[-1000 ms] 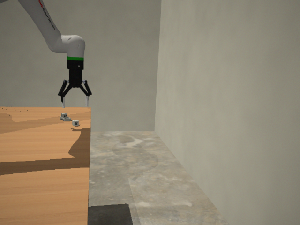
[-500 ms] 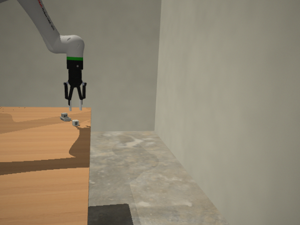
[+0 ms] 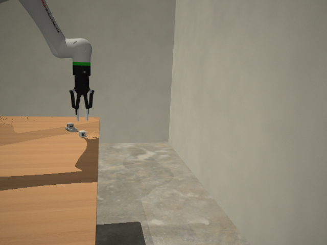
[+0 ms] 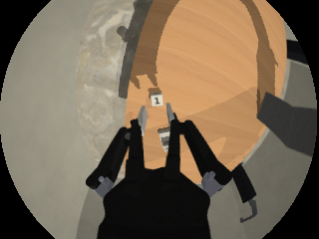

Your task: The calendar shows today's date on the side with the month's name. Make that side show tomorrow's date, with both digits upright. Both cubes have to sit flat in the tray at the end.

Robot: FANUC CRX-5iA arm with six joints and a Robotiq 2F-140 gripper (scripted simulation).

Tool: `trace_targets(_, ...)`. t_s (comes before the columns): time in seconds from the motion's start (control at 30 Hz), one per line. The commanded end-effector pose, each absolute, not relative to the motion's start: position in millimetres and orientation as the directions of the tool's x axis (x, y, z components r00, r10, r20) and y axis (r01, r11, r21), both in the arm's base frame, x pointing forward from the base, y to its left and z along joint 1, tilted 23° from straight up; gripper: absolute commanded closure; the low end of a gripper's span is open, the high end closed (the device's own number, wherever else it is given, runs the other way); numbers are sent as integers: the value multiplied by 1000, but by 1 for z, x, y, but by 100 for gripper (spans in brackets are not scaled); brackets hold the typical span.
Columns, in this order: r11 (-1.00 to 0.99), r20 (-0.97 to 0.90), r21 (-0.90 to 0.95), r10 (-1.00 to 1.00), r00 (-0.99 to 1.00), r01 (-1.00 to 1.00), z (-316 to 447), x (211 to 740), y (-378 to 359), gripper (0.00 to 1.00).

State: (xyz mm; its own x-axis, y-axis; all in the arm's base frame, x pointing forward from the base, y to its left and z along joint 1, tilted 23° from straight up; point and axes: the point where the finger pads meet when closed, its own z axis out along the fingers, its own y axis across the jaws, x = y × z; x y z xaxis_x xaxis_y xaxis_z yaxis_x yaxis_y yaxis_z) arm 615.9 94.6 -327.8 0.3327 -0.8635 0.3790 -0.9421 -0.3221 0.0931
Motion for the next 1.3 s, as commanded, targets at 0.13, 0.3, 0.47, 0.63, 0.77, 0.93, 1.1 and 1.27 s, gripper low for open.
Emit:
trace_targets(0.13,-322,379,93,-864,333,-942,-328,616,95,64)
trace_targets(0.3,-322,379,93,-864,333,-942,-328,616,95,64)
trace_targets(0.47,-322,379,93,-864,333,-942,-328,616,94,64)
trace_targets(0.63,-322,379,92,-863,332,-942,-331,616,94,64)
trace_targets(0.77,-322,380,92,-863,332,-942,-332,616,93,64)
trace_targets(0.93,-322,380,92,-863,332,-942,-337,616,91,64)
trace_targets(1.1,-322,380,92,-863,332,-942,-343,617,88,64)
trace_targets(1.27,-322,380,92,-863,332,-942,-351,617,85,64)
